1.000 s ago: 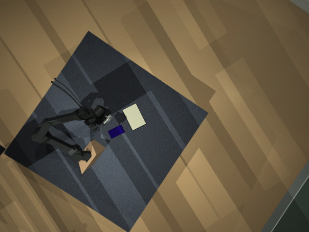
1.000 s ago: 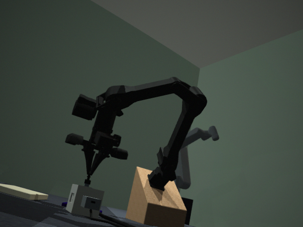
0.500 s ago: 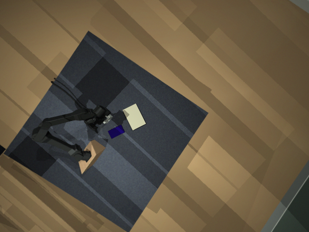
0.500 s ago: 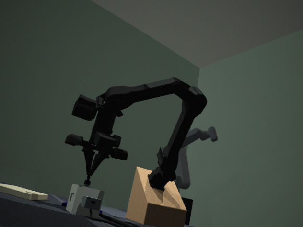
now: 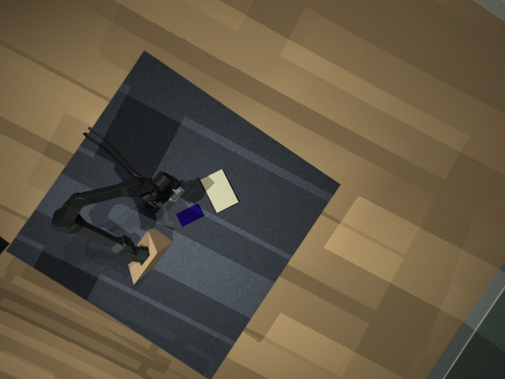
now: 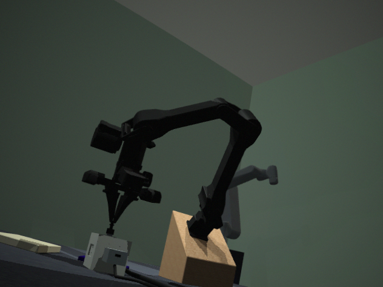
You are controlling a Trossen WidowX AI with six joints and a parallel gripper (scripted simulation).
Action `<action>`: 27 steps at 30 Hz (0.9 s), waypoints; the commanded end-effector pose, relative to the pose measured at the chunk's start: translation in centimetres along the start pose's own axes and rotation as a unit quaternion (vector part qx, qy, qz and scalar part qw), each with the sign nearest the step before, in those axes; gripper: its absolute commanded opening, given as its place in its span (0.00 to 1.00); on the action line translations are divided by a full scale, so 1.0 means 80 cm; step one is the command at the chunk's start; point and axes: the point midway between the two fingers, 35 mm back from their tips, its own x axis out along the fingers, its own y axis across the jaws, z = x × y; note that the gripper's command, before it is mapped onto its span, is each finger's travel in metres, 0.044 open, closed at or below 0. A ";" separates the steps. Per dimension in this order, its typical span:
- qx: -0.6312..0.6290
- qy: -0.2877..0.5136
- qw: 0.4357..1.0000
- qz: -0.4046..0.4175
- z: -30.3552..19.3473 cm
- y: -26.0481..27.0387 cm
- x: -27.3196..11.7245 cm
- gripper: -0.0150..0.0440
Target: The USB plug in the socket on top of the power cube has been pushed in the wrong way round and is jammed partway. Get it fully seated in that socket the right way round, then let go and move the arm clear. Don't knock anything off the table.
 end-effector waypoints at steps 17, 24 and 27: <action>0.003 0.000 1.000 0.001 0.000 0.000 0.004 0.25; 0.003 0.000 1.000 0.001 0.000 0.000 0.005 0.25; 0.003 0.000 1.000 0.001 0.000 0.000 0.005 0.25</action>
